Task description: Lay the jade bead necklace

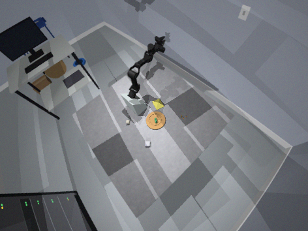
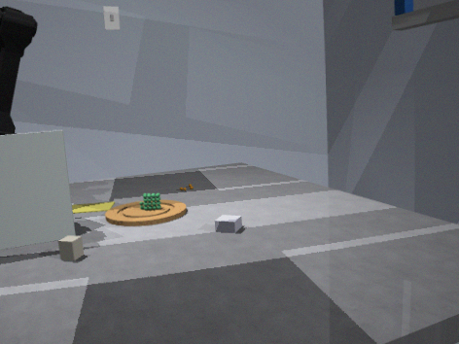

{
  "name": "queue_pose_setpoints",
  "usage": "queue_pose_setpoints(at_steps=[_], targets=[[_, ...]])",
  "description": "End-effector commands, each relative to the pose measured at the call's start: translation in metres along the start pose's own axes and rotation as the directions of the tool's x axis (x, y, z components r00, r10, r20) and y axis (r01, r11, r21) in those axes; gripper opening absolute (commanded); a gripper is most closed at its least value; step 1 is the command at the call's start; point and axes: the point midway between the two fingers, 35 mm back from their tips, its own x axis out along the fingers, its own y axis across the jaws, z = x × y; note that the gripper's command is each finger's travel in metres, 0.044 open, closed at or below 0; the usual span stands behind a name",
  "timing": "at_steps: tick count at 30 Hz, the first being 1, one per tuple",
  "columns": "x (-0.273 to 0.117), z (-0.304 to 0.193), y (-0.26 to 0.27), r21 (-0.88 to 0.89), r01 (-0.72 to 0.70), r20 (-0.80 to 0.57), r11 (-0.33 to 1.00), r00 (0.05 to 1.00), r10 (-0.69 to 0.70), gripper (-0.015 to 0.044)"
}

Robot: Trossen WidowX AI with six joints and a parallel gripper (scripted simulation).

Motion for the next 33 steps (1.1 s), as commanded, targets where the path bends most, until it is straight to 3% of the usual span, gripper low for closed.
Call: queue_pose_setpoints(at_steps=[1,15,33], targets=[[0.007,0.000,-0.029,-0.119,0.070,-0.009,0.990,0.997,-0.071,0.0250],[0.016,0.022,-0.111,-0.403,0.268,0.031,0.875,0.960,-0.280,0.0250],[0.002,0.092,-0.202,-0.645,0.502,0.181,0.576,0.833,-0.523,0.0250]])
